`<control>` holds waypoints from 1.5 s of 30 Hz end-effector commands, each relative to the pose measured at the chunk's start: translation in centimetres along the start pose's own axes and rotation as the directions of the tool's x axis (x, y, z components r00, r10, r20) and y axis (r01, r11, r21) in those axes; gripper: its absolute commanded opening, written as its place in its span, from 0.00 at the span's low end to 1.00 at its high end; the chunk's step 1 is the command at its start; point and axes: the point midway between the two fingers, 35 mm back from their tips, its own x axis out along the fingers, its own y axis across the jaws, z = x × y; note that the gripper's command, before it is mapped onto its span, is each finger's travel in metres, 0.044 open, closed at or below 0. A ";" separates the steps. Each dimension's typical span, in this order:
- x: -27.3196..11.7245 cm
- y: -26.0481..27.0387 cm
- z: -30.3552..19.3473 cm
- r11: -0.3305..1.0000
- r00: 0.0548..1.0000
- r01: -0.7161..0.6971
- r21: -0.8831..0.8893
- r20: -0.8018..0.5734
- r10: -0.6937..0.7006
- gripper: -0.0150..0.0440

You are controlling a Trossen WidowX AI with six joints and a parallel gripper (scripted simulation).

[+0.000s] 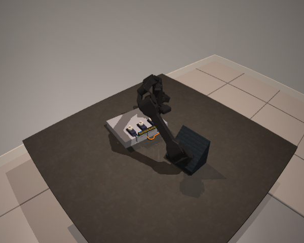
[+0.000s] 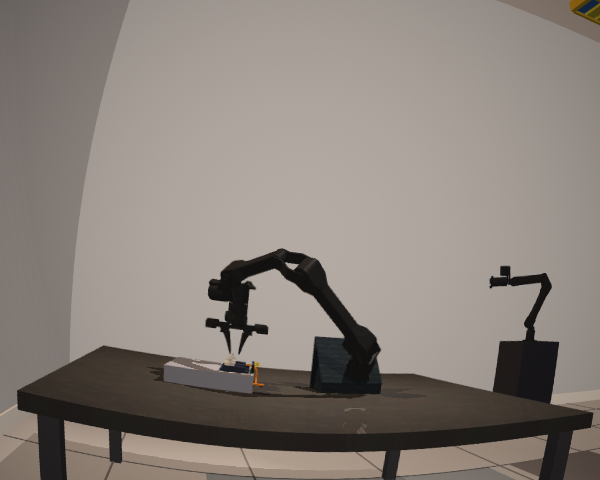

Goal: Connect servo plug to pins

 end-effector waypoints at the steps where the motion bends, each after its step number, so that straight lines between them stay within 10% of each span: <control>1: 1.7 -0.2 -0.2 1.000 1.000 0.009 0.009 -0.011 -0.009 0.45; 18: 3.4 -0.2 -0.2 1.000 1.000 0.009 0.009 -0.011 -0.009 0.45; 27: 3.3 -0.2 -0.2 1.000 1.000 0.009 0.009 -0.011 -0.009 0.25; 45: -2.7 -0.4 -0.8 0.999 1.000 0.009 -0.043 -0.009 -0.010 0.25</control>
